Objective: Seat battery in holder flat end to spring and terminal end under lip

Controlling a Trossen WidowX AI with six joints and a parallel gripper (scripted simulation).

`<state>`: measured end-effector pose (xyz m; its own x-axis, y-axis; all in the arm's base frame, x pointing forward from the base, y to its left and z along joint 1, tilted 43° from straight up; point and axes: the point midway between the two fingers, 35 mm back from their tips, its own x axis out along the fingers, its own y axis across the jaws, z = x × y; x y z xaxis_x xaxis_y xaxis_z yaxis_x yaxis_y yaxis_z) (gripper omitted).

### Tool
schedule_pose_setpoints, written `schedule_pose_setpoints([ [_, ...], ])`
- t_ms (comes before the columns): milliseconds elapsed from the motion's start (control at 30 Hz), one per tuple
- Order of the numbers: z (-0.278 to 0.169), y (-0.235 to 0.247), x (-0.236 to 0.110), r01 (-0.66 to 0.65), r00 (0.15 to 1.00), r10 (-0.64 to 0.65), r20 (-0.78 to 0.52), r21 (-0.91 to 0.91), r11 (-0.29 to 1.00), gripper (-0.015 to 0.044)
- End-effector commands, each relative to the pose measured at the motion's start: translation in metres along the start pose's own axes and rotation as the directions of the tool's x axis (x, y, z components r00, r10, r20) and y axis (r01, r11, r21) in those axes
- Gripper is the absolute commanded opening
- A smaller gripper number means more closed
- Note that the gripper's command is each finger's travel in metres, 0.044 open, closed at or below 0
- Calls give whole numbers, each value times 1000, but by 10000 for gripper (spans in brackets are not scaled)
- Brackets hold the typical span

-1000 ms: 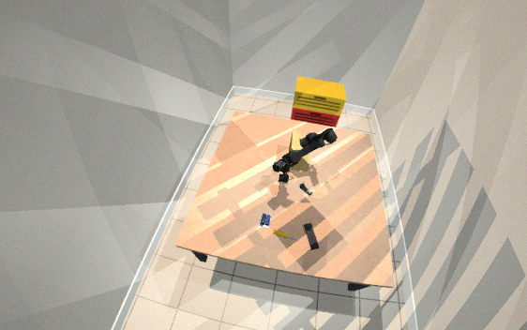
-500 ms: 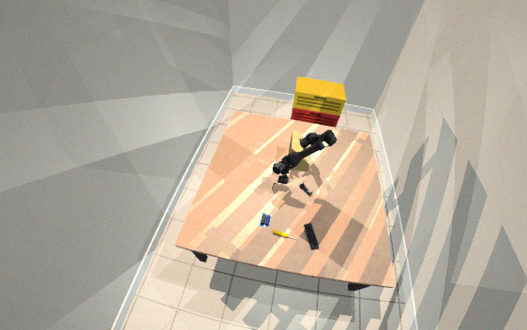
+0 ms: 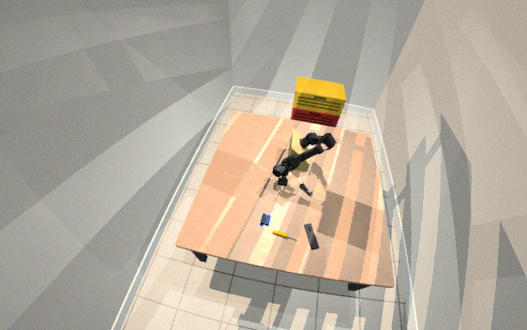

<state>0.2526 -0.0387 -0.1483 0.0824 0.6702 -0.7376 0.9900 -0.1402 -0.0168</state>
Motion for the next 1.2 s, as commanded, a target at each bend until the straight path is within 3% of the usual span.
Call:
schedule_pose_setpoints([
  [0, -1, -2, 8, 2, 1000, -2, -6, 6, 1000, 235],
  [133, -1, -2, 11, 2, 1000, -2, -7, 7, 1000, 235],
  [300, -1, -2, 11, 2, 1000, -2, -7, 7, 1000, 104],
  [433, -1, -2, 11, 2, 1000, -2, -7, 7, 1000, 77],
  [667, 0, -2, 10, 0, 1000, 0, -4, 2, 1000, 73],
  [900, 0, -2, -38, 2, 1000, -2, -4, 6, 1000, 73],
  [1167, -21, 10, -45, 0, 1000, -1, 4, 109, 994, 73],
])
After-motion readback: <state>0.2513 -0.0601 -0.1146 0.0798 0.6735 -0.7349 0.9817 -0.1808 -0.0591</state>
